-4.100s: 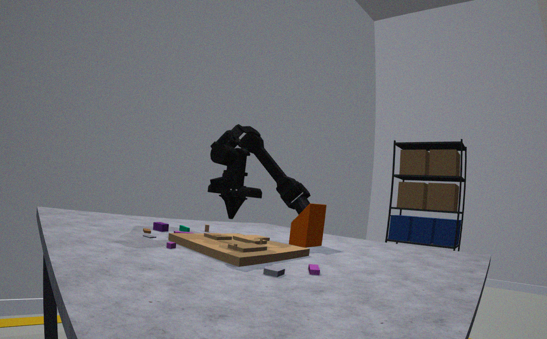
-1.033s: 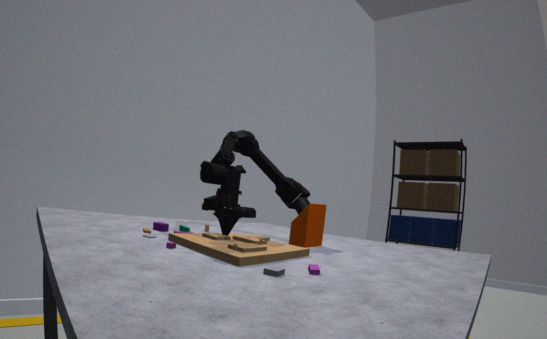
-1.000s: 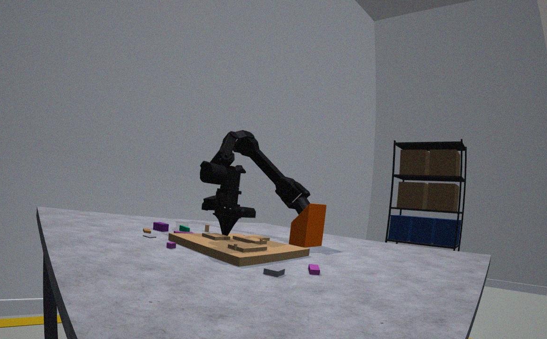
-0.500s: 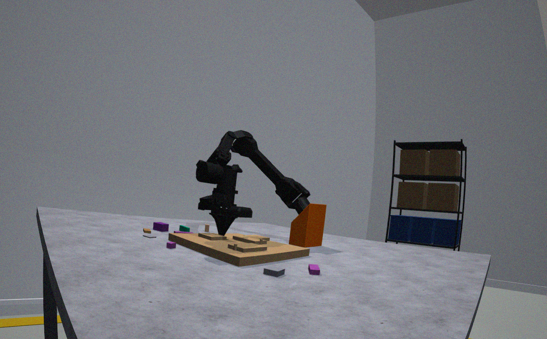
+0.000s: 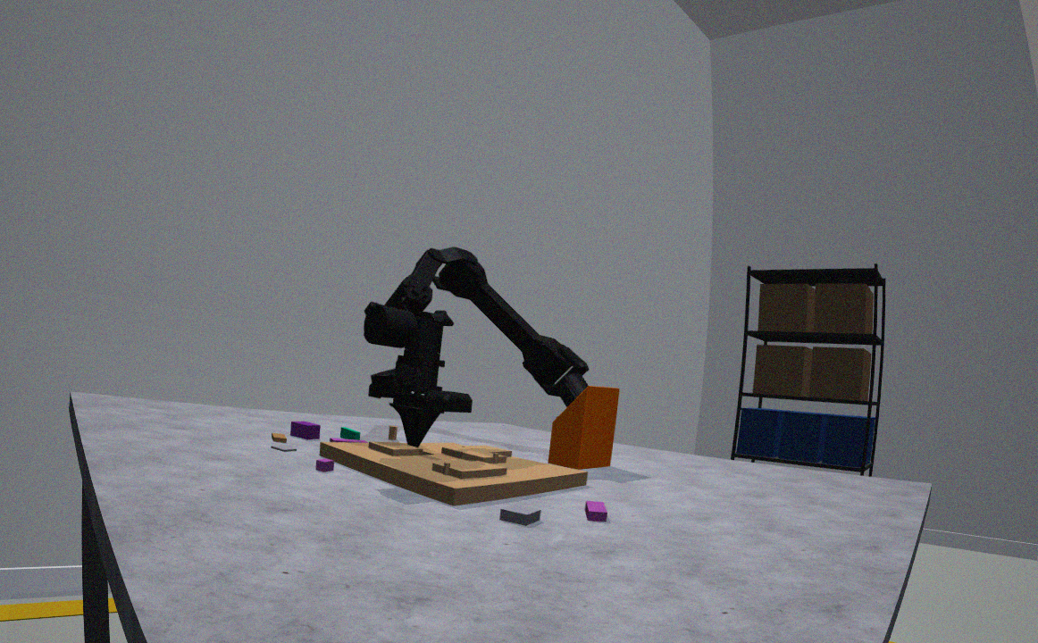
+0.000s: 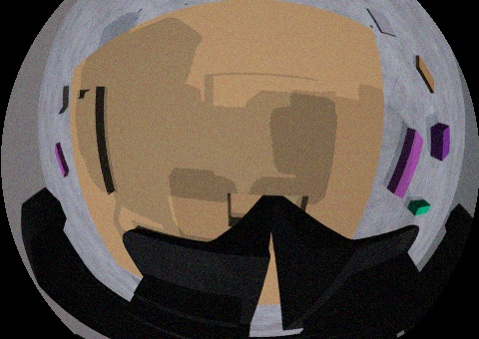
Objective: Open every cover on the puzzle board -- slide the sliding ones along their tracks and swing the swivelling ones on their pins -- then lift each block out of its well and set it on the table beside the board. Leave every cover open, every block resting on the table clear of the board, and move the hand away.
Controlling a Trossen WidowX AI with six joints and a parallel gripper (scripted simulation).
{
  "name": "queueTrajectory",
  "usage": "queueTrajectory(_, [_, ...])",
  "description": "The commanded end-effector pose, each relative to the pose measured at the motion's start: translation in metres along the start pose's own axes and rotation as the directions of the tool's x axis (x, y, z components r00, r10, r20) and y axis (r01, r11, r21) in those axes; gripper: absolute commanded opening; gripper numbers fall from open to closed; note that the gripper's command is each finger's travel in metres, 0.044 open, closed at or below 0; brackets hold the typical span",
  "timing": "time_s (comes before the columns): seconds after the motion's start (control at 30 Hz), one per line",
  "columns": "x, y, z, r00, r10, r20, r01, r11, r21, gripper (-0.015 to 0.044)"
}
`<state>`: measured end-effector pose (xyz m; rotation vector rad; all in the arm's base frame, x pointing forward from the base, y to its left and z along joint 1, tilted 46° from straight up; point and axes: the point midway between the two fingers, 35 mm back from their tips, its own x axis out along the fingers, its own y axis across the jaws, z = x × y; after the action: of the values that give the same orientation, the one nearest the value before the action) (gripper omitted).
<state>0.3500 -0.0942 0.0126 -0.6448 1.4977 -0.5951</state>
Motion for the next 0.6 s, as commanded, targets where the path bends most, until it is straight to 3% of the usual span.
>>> queueTrajectory(0.0, [0.001,0.0,0.005,1.0,-0.004,-0.002,0.004,1.0,-0.005,0.0])
queueTrajectory(0.57, [0.001,0.0,0.022,1.0,-0.004,-0.001,0.004,1.0,-0.005,0.0])
